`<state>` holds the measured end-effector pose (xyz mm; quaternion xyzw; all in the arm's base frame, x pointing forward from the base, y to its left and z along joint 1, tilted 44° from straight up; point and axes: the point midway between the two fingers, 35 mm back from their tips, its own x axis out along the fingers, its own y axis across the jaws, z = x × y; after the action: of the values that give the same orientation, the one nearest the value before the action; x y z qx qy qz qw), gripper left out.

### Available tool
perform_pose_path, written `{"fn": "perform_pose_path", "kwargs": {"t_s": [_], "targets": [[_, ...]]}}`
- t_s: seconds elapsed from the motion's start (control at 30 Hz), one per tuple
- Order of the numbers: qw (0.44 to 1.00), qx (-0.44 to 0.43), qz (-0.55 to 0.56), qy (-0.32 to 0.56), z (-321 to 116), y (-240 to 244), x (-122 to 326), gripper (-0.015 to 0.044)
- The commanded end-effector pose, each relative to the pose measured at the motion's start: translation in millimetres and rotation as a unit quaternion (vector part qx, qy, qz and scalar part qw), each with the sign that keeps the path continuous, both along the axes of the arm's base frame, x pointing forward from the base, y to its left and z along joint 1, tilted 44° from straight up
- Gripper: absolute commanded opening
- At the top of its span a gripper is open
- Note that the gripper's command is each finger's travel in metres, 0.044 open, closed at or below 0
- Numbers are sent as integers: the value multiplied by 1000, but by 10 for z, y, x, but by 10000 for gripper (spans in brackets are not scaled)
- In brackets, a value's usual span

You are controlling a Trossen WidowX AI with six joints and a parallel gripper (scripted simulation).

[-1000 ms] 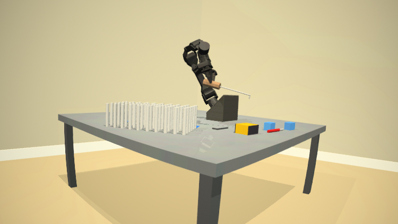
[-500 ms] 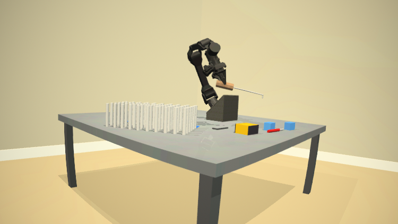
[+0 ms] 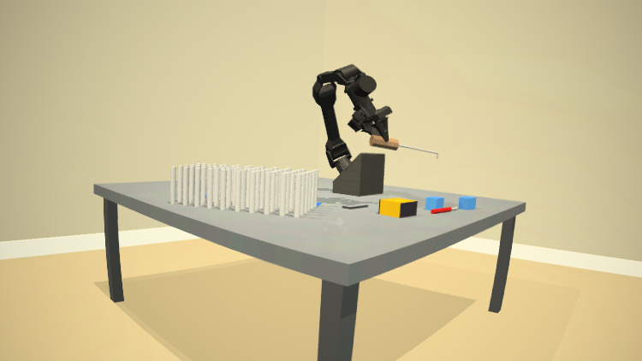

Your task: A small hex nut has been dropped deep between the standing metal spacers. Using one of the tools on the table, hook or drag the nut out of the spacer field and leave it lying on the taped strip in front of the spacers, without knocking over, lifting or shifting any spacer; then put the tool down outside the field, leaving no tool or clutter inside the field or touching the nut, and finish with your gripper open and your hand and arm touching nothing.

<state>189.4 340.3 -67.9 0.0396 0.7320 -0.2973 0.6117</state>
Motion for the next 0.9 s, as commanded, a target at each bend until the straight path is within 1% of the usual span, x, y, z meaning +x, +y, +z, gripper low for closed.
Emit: {"fn": "perform_pose_path", "kwargs": {"t_s": [0.0, 0.37, 0.87], "targets": [[999, 11, 27, 34, -121, 106, -97, 0], [989, 27, 87, 121, -503, 248, -365, 0], [988, 28, 87, 122, -561, 217, -351, 0]]}}
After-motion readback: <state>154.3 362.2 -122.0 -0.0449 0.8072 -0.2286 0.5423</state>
